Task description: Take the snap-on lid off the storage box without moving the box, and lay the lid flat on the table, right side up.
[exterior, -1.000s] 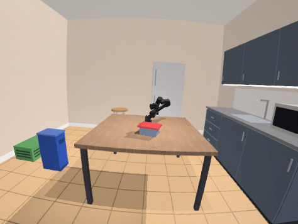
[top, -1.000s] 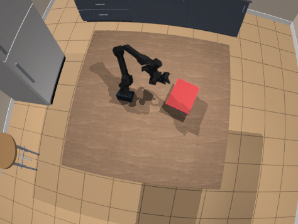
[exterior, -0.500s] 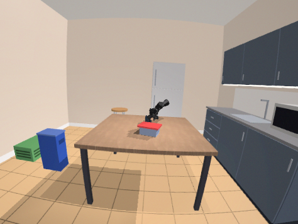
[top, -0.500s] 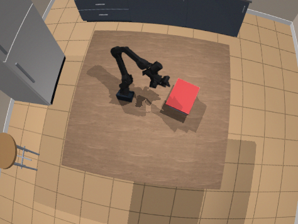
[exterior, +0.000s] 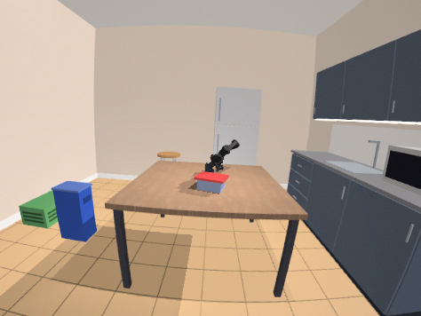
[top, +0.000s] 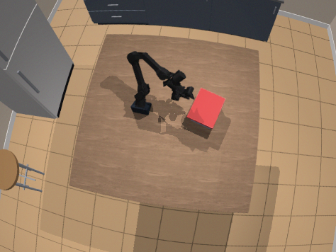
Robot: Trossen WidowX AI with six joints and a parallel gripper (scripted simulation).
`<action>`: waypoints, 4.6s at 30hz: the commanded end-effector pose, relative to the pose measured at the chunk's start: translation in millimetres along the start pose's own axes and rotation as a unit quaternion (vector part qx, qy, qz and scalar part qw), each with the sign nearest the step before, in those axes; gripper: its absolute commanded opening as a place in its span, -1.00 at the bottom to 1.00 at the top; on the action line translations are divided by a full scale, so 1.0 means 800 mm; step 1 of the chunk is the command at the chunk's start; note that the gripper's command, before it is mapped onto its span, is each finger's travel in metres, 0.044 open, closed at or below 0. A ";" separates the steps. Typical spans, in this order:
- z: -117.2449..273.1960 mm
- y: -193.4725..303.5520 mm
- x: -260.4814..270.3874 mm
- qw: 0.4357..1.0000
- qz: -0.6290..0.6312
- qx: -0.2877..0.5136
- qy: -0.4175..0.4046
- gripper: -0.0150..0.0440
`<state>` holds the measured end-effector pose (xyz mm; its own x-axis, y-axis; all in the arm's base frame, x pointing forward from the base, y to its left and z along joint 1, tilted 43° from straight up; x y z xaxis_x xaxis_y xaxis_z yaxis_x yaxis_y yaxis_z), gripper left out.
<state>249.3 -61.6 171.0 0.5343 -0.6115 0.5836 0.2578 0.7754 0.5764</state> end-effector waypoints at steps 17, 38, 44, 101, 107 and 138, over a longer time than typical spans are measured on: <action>-0.040 -0.001 -0.001 1.000 -0.003 -0.002 0.000 0.31; -0.062 -0.001 -0.004 1.000 -0.004 -0.001 -0.001 -0.03; -0.062 -0.001 -0.004 1.000 -0.004 -0.001 -0.001 -0.30; -0.051 -0.002 0.005 1.000 -0.002 0.001 0.000 -0.49; -0.050 -0.003 0.006 1.000 -0.002 0.001 0.000 -0.49; -0.048 -0.003 0.009 1.000 -0.003 0.001 0.001 -0.49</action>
<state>283.1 -61.9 151.5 0.5344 -0.6158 0.5790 0.2604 0.7716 0.5804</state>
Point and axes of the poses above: the point midway between the two fingers, 35 mm back from their tips, its own z axis back along the fingers, its own x axis across the jaws, y = z × x, the point moved 7 cm from there along z, back along the fingers, and after that the axes turned 10 degrees about z, right-handed, at the moved point
